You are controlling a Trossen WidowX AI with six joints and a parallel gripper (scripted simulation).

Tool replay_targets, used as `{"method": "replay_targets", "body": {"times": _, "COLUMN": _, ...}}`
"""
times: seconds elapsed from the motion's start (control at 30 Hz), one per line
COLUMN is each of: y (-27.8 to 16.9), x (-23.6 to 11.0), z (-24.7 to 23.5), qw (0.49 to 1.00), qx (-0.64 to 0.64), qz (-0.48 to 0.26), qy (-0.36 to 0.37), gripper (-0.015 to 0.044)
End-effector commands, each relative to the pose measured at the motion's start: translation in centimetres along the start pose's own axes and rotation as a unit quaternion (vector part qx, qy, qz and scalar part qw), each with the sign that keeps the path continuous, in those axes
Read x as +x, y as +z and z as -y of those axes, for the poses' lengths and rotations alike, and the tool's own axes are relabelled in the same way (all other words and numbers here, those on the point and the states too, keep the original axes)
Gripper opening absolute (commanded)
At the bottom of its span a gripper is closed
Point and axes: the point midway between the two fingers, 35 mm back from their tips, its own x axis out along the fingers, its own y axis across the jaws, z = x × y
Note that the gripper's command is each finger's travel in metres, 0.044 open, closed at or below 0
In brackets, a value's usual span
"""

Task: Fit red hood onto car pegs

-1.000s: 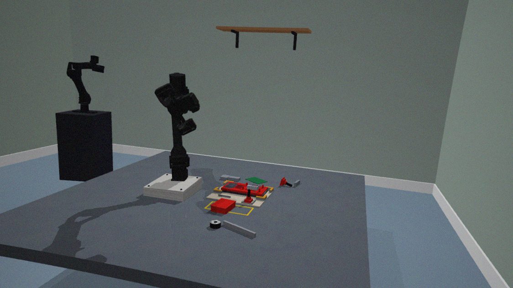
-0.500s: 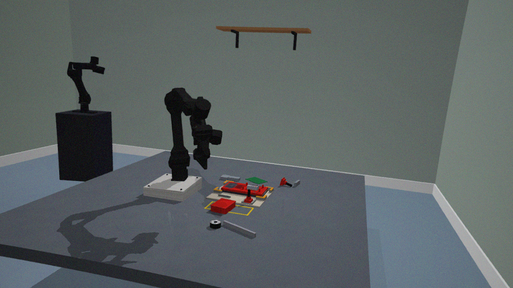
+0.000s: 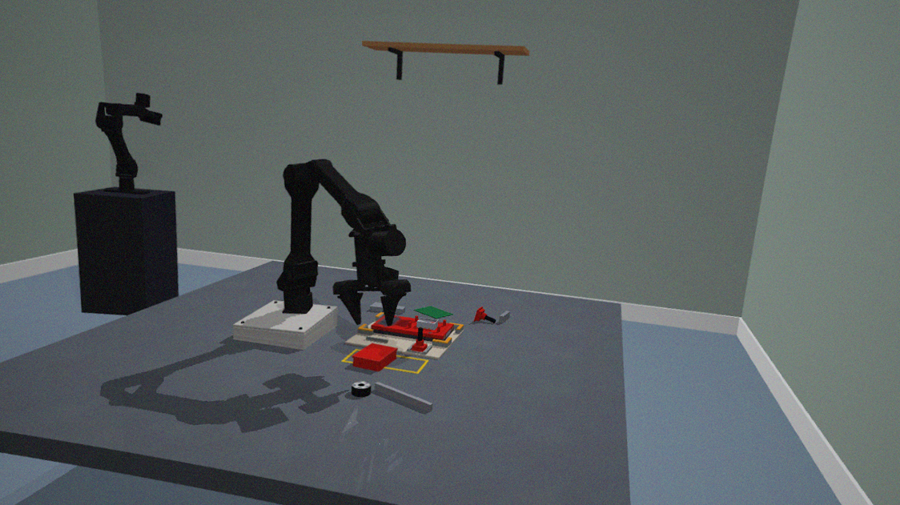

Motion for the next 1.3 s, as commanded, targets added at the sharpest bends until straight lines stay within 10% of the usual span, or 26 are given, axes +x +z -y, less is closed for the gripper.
{"method": "replay_targets", "body": {"times": 0.0, "y": 3.3, "x": 1.9, "z": -2.3, "qw": 0.991, "qx": -0.097, "qz": 0.035, "qy": 0.083, "gripper": 0.0440}}
{"method": "replay_targets", "body": {"times": 1.27, "y": 4.0, "x": 3.8, "z": -2.8, "qw": 0.989, "qx": -0.111, "qz": 0.040, "qy": 0.095, "gripper": 0.0440}}
